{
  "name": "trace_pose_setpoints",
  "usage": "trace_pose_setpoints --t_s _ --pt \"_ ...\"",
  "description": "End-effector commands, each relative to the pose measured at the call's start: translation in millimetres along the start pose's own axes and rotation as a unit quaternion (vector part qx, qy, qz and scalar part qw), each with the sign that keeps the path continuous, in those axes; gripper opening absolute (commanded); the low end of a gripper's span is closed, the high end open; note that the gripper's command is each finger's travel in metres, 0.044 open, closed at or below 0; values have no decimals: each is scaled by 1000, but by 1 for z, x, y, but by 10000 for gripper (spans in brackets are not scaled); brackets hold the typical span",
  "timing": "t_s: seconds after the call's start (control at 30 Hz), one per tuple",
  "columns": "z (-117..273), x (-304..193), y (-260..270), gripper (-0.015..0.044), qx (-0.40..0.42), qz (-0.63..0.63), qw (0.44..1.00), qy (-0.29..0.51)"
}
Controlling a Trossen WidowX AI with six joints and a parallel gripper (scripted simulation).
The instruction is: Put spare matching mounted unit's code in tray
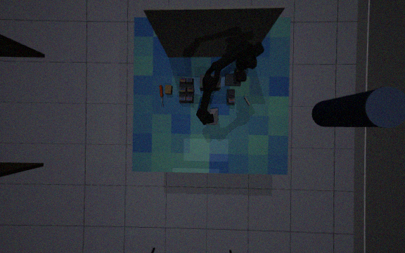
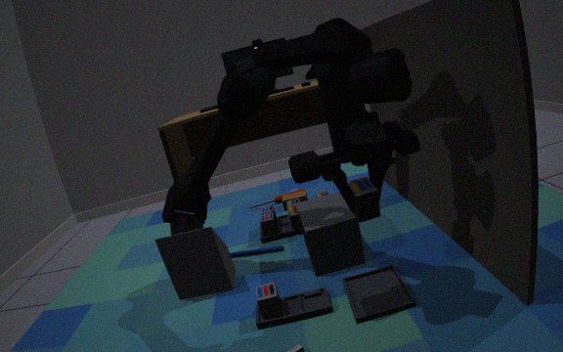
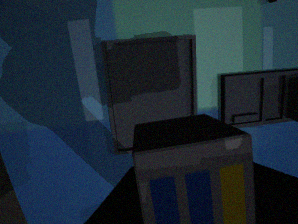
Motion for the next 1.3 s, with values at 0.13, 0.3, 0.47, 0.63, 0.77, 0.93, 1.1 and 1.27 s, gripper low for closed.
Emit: trace_pose_setpoints --t_s 0.13,0.3,0.47,0.63,0.77,0.93,1.1,1.27 --pt "-8 0 2 0 1 -2 1000 2" --pt "-12 1 2 0 1 -2 1000 2" --pt "-16 1 3 0 1 -2 1000 2" --pt "-20 2 3 0 1 -2 1000 2" --pt "-23 2 4 0 1 -2 1000 2" --pt "-27 3 4 0 1 -2 1000 2" --pt "-31 3 5 0 1 -2 1000 2" --pt "-35 3 5 0 1 -2 1000 2"
Point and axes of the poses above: the point midway between the two fingers, 35 mm back from their tips, its own z axis back along the fingers, its own y axis across the jaws, x = y × z, the point moved 8 cm from there along z, back along the fingers, and after that the axes turned 14 degrees about z, right-handed, at the moved point
